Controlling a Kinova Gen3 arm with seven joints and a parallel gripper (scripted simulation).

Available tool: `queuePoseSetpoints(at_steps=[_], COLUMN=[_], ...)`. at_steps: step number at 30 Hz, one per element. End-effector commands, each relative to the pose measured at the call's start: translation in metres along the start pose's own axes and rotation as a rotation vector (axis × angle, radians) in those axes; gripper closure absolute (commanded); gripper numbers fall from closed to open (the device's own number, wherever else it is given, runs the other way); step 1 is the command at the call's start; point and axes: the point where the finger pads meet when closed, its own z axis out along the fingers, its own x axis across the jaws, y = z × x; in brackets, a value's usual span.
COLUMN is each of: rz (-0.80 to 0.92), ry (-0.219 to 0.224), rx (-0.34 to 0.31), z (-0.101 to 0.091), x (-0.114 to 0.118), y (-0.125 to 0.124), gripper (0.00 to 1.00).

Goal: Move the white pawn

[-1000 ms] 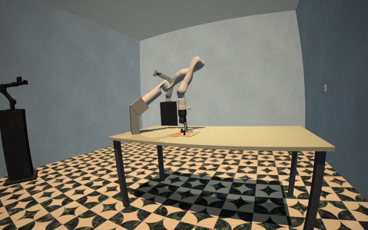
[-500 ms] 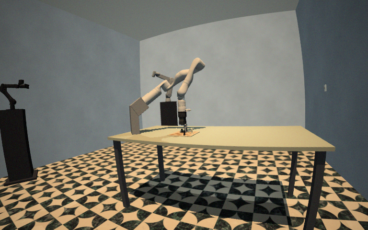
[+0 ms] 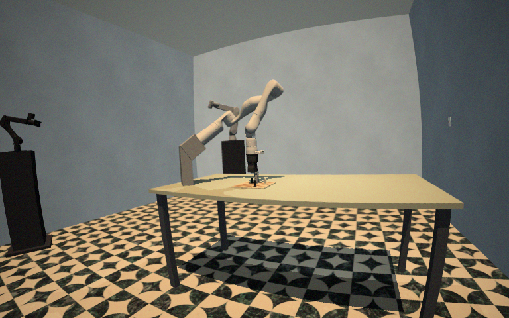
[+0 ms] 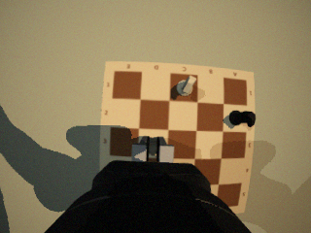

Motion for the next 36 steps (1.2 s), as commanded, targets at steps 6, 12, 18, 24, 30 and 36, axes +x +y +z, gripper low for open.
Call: queuePoseSetpoints(at_steps=[6,12,18,24,30,36], rz=[0.000,0.000,0.000,0.000,0.000,0.000], ry=[0.001,0.001,0.001,0.001,0.001,0.001], rx=[0.001,0.001,0.001,0.001,0.001,0.001], z=[-0.0004,-0.0004,-0.0004,0.0000,0.0016,0.0031], x=[0.0004,0.0004,0.0004,0.0004,0.0004,0.0004], y=[-0.0003,-0.0003,-0.0003,-0.0003,-0.0003,-0.0003], gripper=[1.00,1.00,1.00,1.00,1.00,1.00])
